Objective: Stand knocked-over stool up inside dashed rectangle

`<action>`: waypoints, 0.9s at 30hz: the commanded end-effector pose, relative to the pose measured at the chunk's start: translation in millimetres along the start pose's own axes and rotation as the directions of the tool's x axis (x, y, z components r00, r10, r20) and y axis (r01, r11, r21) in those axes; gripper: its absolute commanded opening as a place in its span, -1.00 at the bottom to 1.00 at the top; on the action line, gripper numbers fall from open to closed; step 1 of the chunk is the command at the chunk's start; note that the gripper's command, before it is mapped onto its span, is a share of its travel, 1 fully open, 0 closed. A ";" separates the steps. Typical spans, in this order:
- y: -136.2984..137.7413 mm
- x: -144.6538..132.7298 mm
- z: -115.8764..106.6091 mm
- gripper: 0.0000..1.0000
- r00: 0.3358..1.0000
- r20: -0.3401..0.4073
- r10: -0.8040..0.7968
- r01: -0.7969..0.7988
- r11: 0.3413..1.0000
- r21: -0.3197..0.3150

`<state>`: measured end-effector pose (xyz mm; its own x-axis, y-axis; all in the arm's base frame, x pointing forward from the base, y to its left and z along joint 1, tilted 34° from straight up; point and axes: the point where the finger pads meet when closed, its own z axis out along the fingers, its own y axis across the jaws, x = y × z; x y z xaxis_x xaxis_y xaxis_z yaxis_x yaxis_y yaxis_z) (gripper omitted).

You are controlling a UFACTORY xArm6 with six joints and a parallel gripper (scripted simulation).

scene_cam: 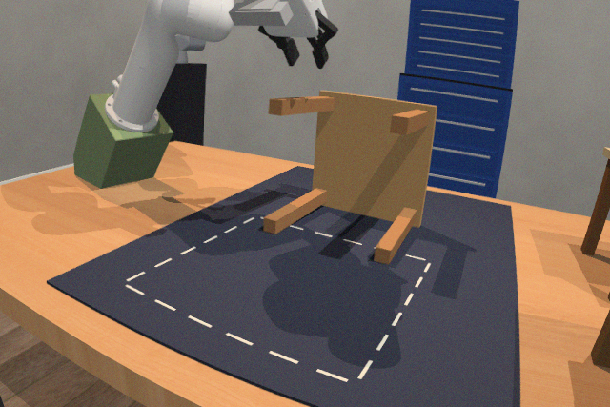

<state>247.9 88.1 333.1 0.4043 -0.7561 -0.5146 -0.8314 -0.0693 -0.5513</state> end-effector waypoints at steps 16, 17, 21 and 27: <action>0.2 -25.6 -29.2 0.12 1.000 0.003 -0.001 0.001 1.000 0.003; 0.3 -25.6 -29.2 -0.10 1.000 0.002 -0.001 0.001 1.000 0.003; 0.7 -25.2 -28.9 -0.10 1.000 0.001 0.007 -0.007 1.000 -0.001; 2.4 -23.6 -27.9 -0.10 0.999 -0.007 0.043 -0.043 0.999 -0.018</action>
<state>225.9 88.1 362.7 0.3859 -0.7577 -0.5262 -0.8432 -0.0582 -0.5344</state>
